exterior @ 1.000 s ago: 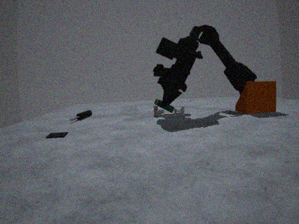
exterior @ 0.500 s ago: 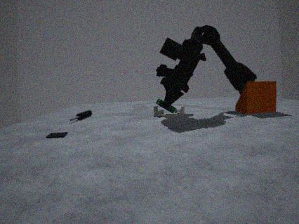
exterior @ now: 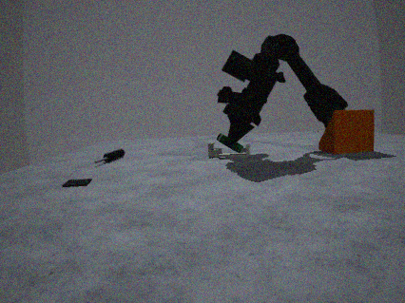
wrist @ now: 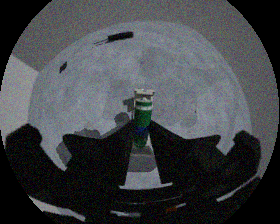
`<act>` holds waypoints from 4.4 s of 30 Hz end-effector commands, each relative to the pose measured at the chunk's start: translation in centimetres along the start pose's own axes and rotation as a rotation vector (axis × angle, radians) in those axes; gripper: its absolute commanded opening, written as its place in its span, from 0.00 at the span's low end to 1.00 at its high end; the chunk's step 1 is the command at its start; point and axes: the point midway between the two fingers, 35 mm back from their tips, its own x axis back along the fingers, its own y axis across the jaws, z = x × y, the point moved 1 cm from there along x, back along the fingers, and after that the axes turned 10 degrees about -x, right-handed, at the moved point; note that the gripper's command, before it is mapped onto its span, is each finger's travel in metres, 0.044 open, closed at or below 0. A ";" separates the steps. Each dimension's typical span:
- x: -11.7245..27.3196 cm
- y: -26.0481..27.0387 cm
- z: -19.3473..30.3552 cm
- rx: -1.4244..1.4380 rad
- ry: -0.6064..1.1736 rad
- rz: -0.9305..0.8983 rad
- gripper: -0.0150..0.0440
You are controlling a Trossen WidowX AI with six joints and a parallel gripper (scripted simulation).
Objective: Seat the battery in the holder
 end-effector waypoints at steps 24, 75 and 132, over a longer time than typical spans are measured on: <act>-0.6 0.3 0.2 0.011 0.119 0.005 0.37; -1.7 0.1 -0.7 -0.022 0.442 0.057 0.37; -1.9 0.0 -2.9 -0.045 0.556 0.056 0.54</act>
